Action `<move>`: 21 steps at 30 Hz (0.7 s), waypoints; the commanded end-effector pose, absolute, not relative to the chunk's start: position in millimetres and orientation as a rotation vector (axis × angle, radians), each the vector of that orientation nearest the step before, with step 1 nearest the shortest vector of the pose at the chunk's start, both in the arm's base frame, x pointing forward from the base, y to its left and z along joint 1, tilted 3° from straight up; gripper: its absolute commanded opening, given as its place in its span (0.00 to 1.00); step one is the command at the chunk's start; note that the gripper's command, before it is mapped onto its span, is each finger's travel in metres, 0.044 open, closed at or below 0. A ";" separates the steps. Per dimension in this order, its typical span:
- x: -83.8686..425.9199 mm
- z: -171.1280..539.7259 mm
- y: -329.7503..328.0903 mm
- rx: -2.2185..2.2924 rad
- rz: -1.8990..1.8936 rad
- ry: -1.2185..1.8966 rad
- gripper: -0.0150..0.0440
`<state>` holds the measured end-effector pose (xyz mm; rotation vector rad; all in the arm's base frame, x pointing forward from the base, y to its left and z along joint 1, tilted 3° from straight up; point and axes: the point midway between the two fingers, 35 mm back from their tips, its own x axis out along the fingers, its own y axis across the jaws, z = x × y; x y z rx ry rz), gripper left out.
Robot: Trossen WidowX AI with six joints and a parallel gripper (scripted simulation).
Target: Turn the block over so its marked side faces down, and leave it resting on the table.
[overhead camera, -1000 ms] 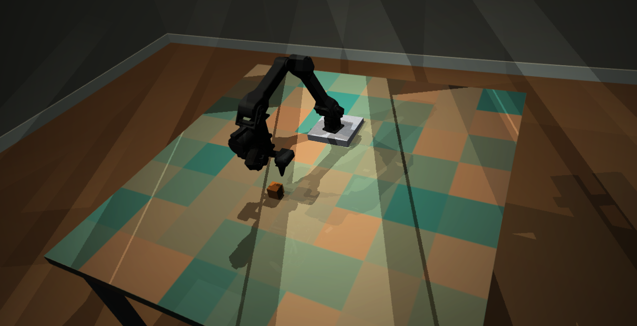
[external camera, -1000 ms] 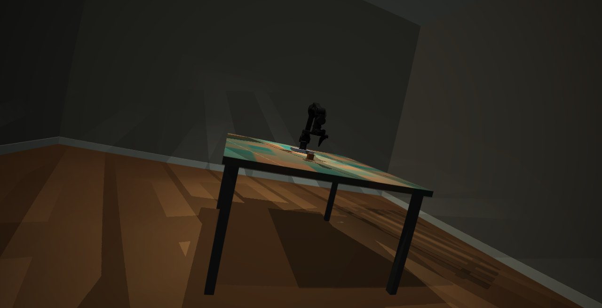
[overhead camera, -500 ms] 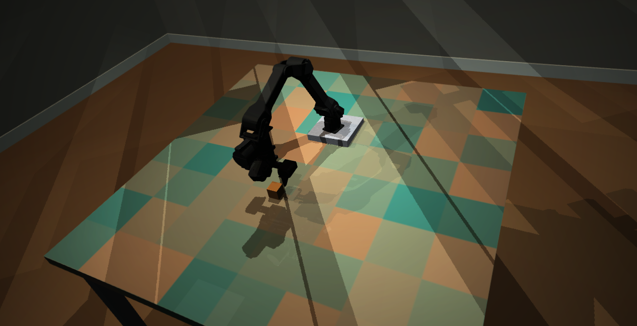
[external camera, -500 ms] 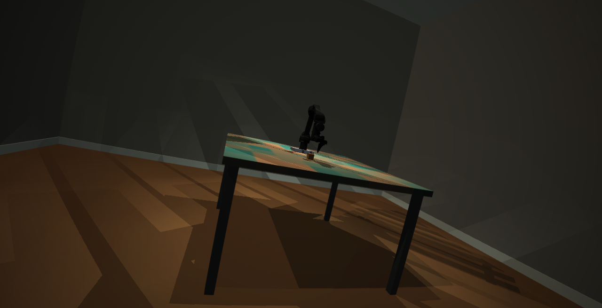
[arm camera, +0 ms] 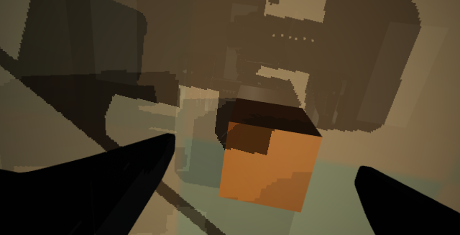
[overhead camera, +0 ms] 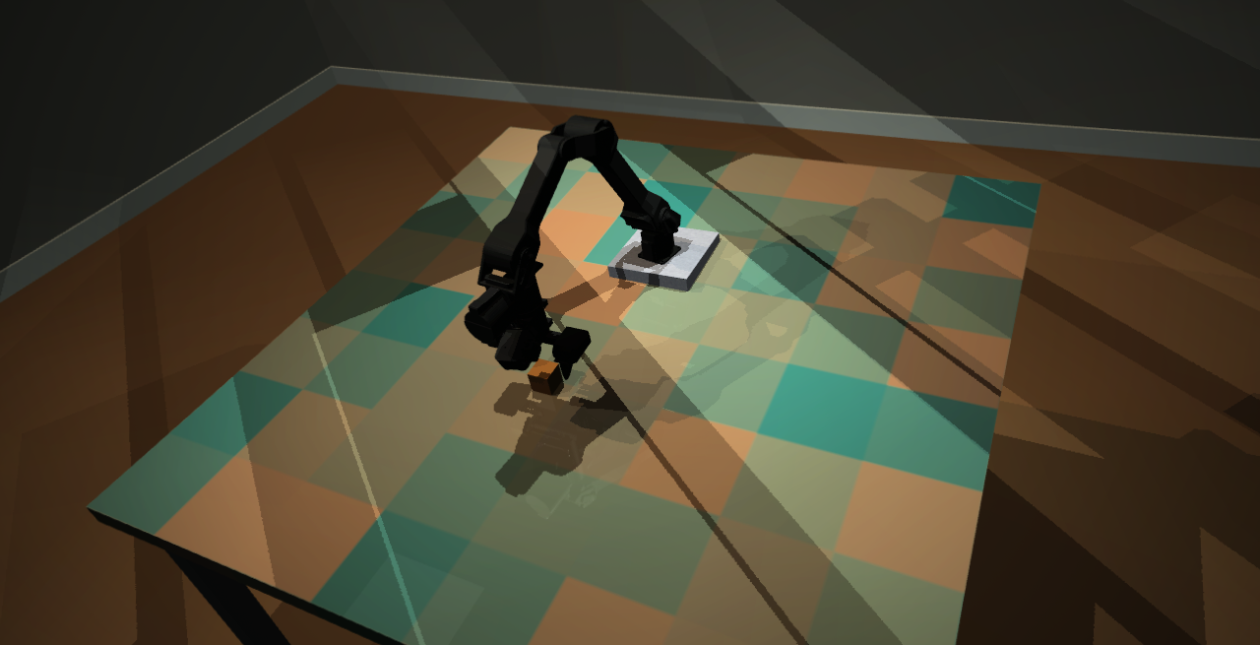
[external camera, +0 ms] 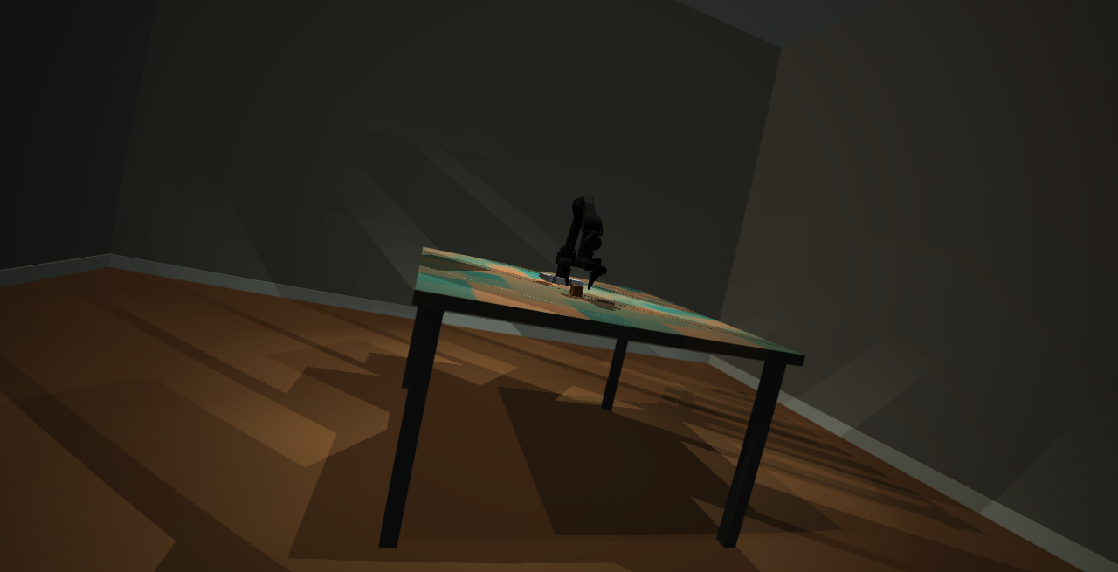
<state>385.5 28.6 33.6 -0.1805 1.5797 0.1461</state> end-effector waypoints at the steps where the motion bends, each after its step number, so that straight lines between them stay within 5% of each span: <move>1: 385.2 27.8 27.7 -0.180 0.139 1.580 1.00; 5: 384.9 23.8 27.6 -0.180 0.139 1.580 1.00; 14: 384.9 23.8 27.6 -0.180 0.139 1.580 0.60; 21: 384.9 23.8 27.6 -0.180 0.139 1.580 0.52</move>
